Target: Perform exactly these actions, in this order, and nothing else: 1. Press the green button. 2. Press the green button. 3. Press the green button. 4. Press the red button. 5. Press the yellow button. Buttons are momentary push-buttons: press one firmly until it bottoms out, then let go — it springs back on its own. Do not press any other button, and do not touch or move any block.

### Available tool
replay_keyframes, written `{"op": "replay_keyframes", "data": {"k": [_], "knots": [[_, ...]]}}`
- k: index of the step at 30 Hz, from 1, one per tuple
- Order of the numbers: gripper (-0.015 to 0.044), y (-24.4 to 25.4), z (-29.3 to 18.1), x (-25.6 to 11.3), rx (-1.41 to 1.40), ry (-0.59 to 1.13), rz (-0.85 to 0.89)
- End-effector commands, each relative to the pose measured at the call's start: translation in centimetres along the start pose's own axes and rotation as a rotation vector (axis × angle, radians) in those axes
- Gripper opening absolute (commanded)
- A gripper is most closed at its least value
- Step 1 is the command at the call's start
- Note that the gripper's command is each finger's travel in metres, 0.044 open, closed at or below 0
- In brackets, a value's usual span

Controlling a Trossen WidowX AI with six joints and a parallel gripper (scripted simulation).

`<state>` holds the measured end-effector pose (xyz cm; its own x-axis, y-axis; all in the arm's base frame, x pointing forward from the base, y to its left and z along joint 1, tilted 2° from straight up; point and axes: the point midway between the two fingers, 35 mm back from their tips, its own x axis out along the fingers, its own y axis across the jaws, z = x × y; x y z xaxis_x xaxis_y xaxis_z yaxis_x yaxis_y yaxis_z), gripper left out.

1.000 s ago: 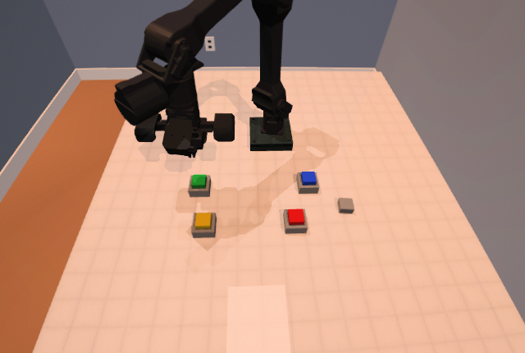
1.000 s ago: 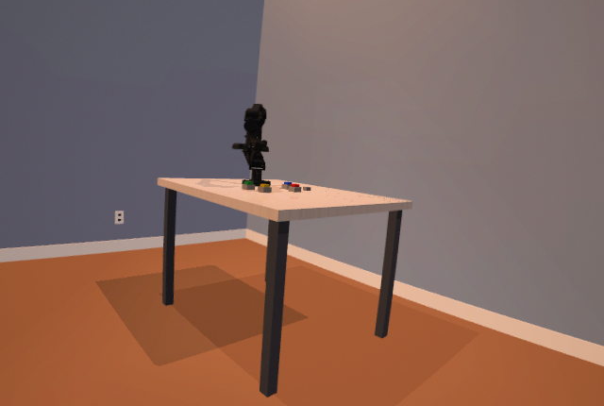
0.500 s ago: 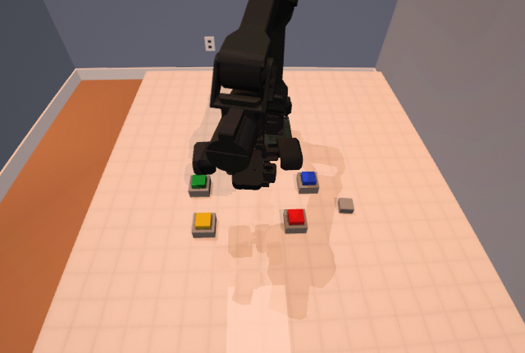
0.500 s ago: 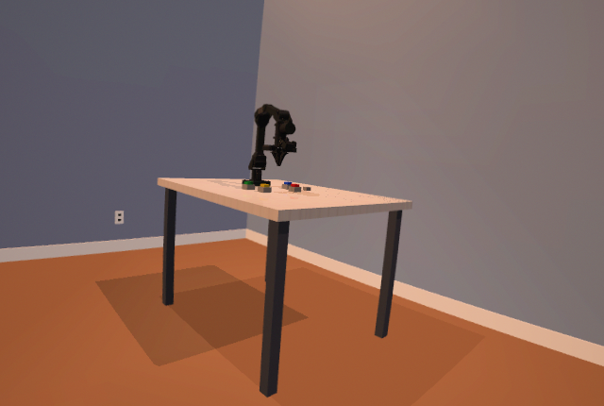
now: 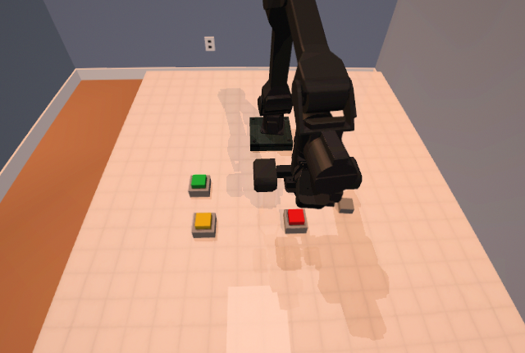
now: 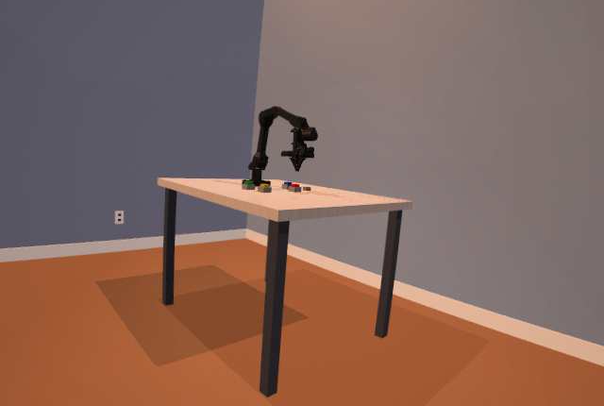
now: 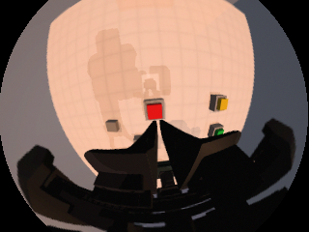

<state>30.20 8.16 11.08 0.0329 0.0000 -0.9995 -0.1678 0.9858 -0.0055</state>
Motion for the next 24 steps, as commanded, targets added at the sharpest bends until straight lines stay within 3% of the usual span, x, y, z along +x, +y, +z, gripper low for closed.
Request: {"op": "replay_keyframes", "data": {"k": [1,24], "knots": [[0.002,0.1,-0.8,3.8,0.005,0.032,-0.007],[0.002,0.0,-0.9,6.8,0.005,0.033,-0.007]]}}
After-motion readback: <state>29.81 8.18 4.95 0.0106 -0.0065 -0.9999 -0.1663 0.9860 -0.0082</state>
